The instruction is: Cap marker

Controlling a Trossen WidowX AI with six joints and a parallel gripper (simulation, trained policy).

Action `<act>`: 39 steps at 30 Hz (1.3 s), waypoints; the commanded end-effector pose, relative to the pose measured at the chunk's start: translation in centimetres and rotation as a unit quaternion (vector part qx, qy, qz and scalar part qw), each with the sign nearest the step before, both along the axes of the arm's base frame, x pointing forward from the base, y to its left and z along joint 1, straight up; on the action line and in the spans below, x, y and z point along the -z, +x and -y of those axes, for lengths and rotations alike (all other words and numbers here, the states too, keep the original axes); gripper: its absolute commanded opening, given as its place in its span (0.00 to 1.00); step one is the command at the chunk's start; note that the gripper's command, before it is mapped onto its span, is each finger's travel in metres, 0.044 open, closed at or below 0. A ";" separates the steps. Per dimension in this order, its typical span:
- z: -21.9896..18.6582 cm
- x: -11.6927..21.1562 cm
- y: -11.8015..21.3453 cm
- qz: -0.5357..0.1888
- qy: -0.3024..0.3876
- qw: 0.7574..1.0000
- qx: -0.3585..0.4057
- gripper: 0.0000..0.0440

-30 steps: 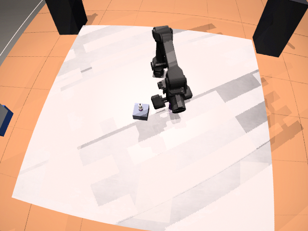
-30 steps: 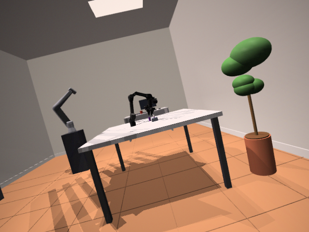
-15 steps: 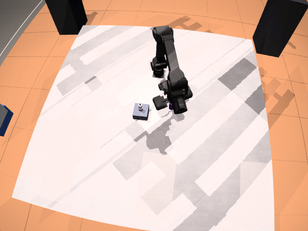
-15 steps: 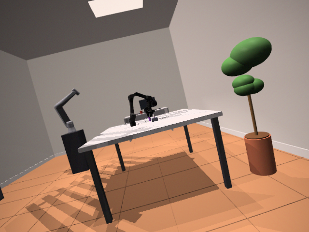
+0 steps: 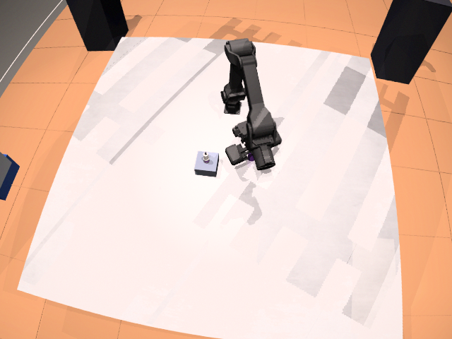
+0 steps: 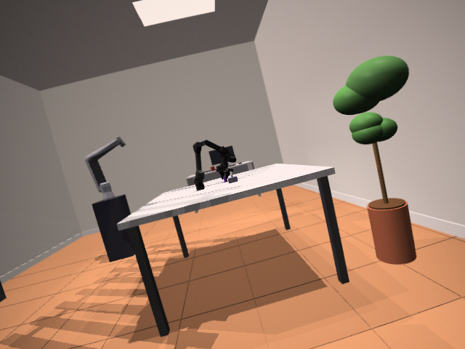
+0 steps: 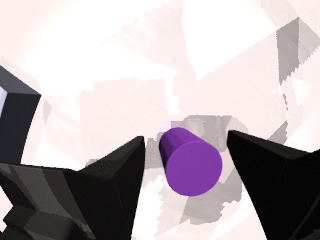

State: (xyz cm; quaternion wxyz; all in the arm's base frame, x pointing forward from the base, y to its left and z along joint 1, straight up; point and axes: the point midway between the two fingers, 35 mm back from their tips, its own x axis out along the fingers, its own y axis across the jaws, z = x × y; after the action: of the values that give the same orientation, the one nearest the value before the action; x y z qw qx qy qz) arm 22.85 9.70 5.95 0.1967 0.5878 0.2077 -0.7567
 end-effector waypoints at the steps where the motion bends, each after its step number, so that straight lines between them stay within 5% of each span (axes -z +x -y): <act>1: 0.2 0.5 -0.2 0.003 -0.005 1.000 -0.014 0.54; 9: 0.2 -0.1 0.0 0.022 -0.007 0.999 -0.027 0.12; 39: 4.4 -8.7 5.0 0.116 0.012 0.993 0.033 0.07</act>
State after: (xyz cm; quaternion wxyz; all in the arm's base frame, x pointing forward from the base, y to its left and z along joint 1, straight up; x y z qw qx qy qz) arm 27.49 6.15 13.87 0.1909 0.6758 0.1792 -0.6890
